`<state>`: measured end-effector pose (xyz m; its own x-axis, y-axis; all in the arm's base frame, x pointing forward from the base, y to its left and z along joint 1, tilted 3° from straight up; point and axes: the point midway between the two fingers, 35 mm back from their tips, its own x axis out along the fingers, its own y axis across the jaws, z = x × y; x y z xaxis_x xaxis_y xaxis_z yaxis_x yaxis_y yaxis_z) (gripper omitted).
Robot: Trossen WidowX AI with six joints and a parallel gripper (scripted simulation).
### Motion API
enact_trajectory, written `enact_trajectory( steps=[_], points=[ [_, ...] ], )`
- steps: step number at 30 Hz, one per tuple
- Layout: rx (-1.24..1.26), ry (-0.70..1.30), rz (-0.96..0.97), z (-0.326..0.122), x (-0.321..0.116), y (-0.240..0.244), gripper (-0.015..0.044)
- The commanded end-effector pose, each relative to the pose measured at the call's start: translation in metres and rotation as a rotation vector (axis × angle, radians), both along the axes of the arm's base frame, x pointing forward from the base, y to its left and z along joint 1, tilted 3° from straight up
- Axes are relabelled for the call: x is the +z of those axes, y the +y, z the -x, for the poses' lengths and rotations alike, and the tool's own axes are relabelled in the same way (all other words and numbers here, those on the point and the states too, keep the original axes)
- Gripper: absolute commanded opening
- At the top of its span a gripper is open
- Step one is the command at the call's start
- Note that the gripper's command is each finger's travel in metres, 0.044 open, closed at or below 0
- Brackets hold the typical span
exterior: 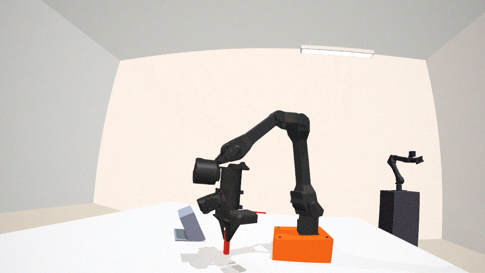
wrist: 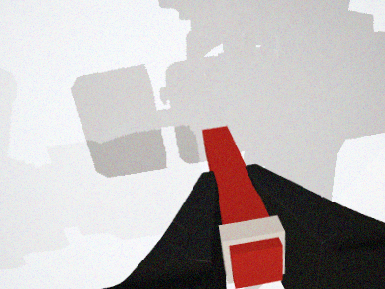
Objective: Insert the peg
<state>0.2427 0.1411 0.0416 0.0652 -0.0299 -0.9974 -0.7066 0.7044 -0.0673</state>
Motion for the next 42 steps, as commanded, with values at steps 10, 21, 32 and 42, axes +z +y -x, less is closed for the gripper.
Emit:
enact_trajectory(
  steps=[10, 21, 32, 42],
  points=[
    [0.001, -0.004, -0.007, 0.001, 0.053, 0.002, 0.0],
    [-0.01, 0.003, -0.037, -0.003, 0.052, -0.003, 0.0],
    [-0.025, 0.01, -0.081, -0.009, 0.047, -0.01, 0.0],
    [-0.038, 0.013, -0.122, -0.014, 0.043, -0.016, 0.0]
  ],
)
